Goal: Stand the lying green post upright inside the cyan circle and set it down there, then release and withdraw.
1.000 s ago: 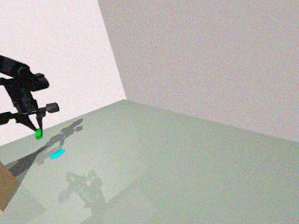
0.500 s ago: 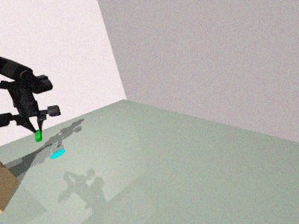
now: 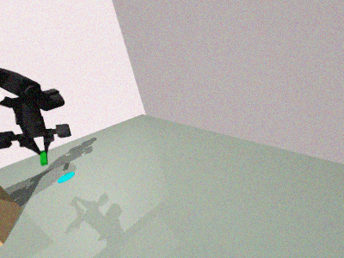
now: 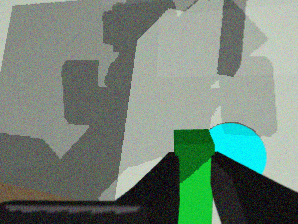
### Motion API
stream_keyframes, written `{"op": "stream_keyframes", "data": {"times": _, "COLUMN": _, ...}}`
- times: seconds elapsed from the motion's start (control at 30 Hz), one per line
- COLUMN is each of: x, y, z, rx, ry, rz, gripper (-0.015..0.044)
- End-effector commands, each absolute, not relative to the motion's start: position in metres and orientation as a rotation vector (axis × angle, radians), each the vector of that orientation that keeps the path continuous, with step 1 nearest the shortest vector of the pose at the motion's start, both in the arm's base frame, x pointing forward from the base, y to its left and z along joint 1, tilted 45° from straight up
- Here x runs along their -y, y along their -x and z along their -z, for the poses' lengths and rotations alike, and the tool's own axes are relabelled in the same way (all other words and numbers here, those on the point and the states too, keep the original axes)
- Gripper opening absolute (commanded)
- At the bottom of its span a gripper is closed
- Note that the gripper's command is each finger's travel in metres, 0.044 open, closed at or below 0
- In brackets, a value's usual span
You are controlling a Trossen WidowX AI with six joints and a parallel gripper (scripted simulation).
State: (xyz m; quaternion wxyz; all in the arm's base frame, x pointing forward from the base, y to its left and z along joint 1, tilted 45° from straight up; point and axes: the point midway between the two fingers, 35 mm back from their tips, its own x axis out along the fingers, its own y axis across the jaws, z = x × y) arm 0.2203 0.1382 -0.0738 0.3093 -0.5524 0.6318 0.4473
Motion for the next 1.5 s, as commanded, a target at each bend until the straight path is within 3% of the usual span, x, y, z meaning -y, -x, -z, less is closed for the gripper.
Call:
{"op": "stream_keyframes", "data": {"times": 0.0, "x": -0.1363, "y": -0.2180, "z": 0.0747, "rx": -1.663, "ry": 1.429, "rz": -1.211, "gripper": 0.0023}}
{"op": "stream_keyframes", "data": {"times": 1.47, "x": -0.1312, "y": -0.2156, "z": 0.0783, "rx": -1.480, "ry": 1.123, "rz": -1.439, "gripper": 0.0023}}
